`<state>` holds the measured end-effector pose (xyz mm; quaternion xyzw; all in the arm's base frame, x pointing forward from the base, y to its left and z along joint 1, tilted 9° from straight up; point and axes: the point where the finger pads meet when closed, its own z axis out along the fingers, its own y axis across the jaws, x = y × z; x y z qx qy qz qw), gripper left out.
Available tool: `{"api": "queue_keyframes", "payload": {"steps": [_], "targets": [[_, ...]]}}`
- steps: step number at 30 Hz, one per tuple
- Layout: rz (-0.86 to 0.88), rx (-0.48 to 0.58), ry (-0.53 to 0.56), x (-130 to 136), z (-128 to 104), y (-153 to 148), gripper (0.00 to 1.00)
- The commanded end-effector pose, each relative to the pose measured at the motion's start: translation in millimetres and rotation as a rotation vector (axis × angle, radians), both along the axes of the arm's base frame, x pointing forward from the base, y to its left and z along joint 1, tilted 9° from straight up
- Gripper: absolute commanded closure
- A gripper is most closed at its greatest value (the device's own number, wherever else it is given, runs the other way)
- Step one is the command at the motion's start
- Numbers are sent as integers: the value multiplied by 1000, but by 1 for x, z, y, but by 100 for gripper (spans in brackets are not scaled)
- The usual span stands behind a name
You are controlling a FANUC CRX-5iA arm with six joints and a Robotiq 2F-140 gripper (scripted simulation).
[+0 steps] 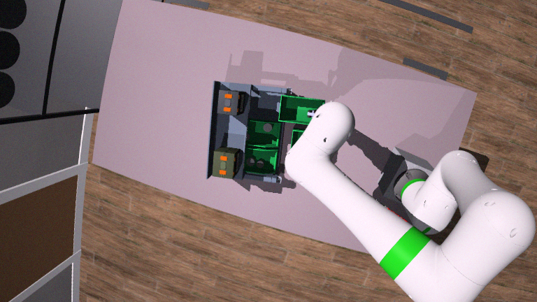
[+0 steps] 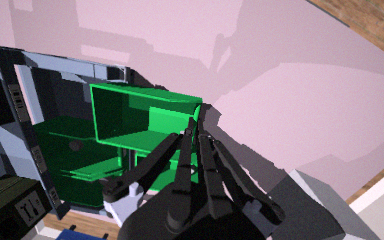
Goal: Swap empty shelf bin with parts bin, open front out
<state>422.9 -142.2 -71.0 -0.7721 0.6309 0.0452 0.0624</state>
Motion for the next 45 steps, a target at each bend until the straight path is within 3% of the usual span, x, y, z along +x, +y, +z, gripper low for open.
{"api": "queue_keyframes", "payload": {"steps": [1,23,45], "targets": [[0,-1,-2,-1,1,-1,90],[0,-1,-2,-26,0,-6,90],[0,-1,-2,-27,-1,-6,90]]}}
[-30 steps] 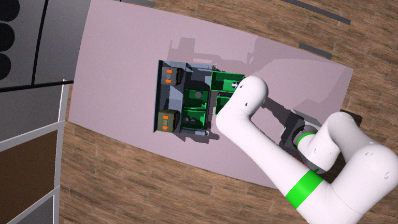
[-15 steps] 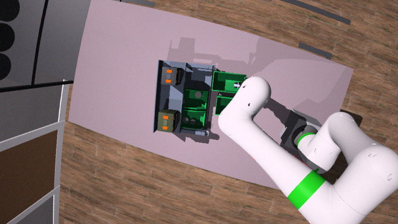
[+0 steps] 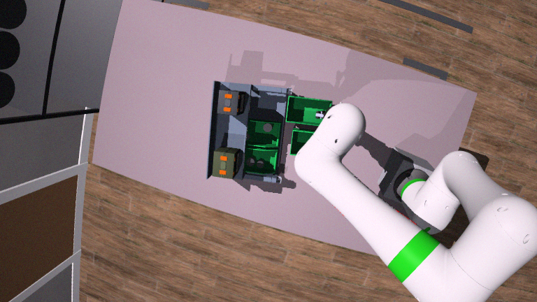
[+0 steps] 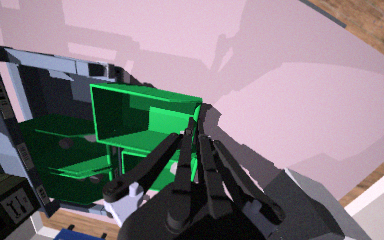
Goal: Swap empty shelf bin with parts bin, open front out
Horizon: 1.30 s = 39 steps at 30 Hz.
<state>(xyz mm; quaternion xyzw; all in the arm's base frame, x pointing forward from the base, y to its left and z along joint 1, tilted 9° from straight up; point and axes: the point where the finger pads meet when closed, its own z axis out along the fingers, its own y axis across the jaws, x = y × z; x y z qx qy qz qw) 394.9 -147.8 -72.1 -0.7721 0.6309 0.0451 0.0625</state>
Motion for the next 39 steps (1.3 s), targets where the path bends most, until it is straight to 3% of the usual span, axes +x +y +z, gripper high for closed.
{"api": "queue_keyframes", "payload": {"steps": [1,39], "targets": [[0,-1,-1,1,0,0,90],[0,-1,-1,1,-27,4,90]]}}
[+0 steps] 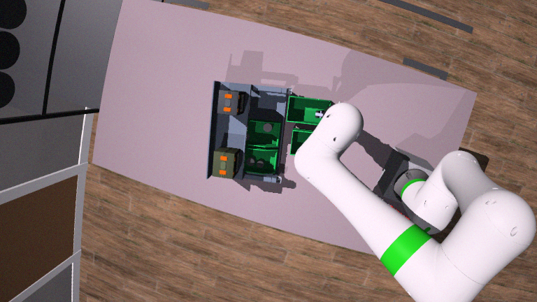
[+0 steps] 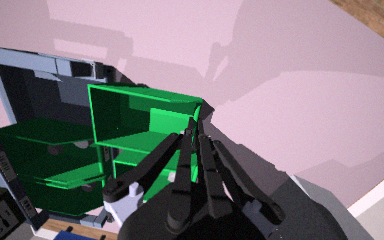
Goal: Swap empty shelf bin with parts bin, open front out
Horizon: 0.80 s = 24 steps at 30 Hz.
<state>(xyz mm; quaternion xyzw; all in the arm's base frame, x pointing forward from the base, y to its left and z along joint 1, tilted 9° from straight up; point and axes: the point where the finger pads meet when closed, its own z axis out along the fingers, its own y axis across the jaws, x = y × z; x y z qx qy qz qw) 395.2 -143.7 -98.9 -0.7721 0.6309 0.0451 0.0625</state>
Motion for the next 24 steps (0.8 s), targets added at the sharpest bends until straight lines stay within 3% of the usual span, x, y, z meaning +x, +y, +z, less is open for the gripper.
{"api": "queue_keyframes", "payload": {"steps": [1,18,19,24], "targets": [[0,-1,-1,1,0,0,90],[0,-1,-1,1,0,0,90],[0,-1,-1,1,0,0,38],[0,-1,-1,1,0,0,38]]}}
